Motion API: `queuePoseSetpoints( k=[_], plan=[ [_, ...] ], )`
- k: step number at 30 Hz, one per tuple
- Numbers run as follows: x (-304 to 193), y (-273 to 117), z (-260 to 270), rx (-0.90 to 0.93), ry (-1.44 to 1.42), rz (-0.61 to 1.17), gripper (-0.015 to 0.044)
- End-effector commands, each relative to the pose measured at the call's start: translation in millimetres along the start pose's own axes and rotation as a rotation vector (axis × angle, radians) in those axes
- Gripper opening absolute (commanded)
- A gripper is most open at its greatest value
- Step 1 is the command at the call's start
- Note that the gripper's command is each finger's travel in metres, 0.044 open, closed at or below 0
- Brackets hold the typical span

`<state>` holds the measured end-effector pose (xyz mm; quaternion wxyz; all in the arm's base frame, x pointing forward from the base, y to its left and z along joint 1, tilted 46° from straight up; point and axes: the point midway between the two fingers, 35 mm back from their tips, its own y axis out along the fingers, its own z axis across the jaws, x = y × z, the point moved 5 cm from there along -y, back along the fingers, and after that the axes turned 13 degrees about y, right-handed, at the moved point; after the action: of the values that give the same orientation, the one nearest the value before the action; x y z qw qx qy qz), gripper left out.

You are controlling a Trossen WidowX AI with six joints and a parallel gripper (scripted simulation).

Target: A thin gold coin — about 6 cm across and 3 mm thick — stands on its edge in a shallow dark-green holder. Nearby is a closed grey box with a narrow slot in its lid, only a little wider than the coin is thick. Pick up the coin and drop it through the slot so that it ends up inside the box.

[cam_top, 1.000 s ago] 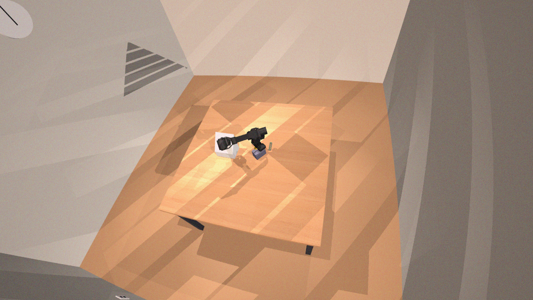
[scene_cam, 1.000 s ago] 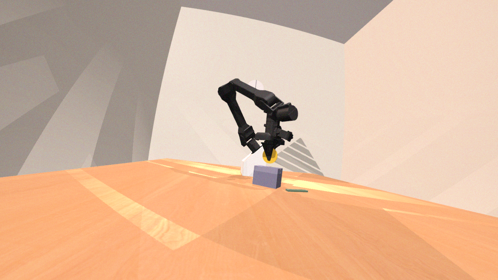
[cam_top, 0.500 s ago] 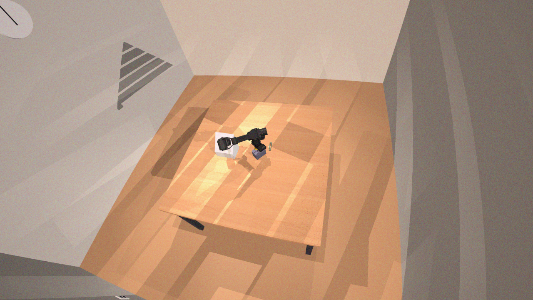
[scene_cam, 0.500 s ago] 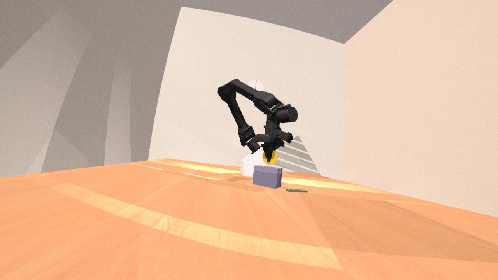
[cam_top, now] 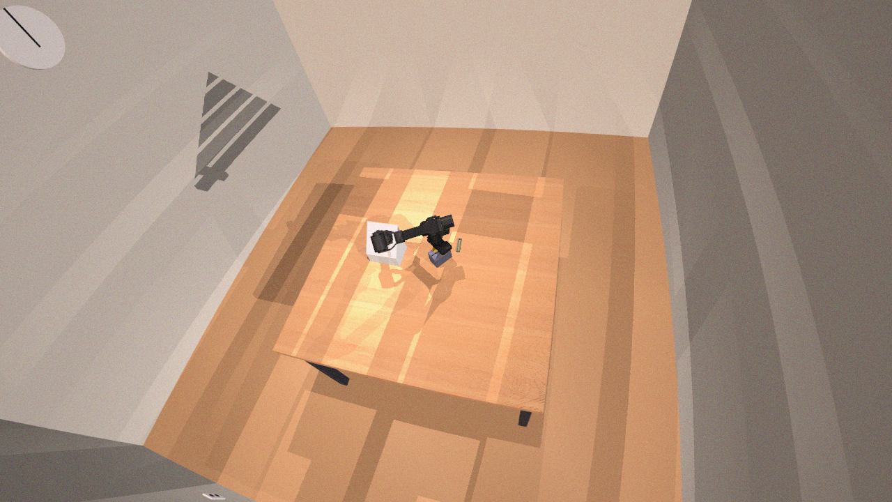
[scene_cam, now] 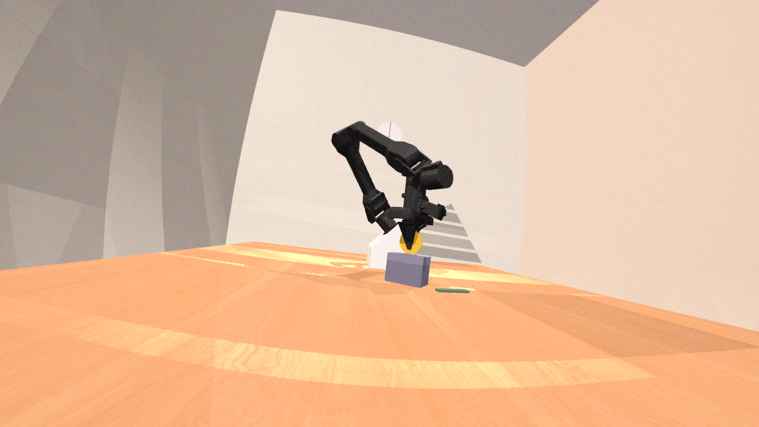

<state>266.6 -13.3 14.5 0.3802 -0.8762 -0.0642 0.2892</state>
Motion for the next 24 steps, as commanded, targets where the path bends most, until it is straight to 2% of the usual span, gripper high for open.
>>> queuePoseSetpoints(
  k=[1,4,13,24],
  plan=[
    [0.1,-0.3,-0.1,0.000,0.001,0.000,0.0079],
    [0.1,-0.3,-0.1,0.000,0.001,0.000,0.0158],
    [0.1,-0.3,-0.1,0.000,0.001,0.000,0.0161],
    [-0.3,-30.3,1.1,0.000,-0.004,0.002,0.0440]
  ],
)
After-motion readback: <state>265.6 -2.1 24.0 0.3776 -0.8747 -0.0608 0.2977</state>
